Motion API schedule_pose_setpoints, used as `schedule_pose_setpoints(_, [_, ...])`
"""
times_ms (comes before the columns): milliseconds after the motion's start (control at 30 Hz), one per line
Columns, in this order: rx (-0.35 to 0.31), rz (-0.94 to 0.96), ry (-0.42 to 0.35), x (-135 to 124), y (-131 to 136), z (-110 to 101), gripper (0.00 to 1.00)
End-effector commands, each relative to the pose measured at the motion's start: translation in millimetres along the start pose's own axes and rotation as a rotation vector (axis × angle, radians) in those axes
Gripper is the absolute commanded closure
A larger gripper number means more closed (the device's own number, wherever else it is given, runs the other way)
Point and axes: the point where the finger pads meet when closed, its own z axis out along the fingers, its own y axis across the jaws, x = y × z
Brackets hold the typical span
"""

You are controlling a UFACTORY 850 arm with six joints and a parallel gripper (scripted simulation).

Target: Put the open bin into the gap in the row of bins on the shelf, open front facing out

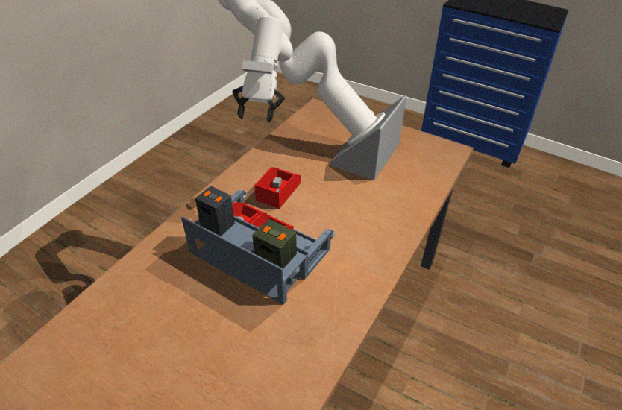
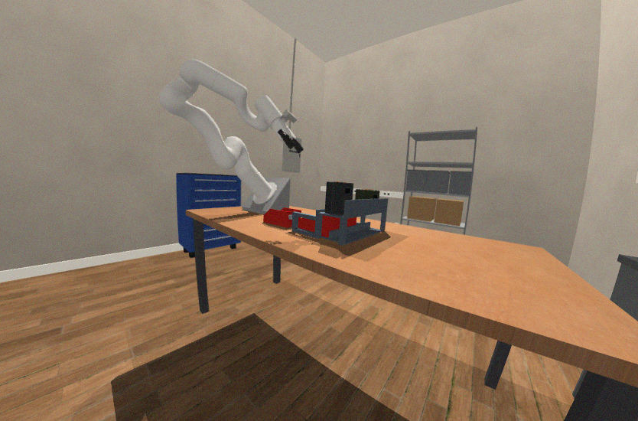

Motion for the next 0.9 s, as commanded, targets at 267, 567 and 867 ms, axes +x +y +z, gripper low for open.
schedule_pose_setpoints(267, [0.000, 0.001, 0.001, 2.9, 1.4, 1.7, 0.00])
schedule_pose_setpoints(567, [-0.040, -0.254, -0.036, 2.9, -45.6, 18.8, 0.00])
schedule_pose_setpoints(867, [-0.040, -0.254, -0.036, 2.9, -45.6, 18.8, 0.00])
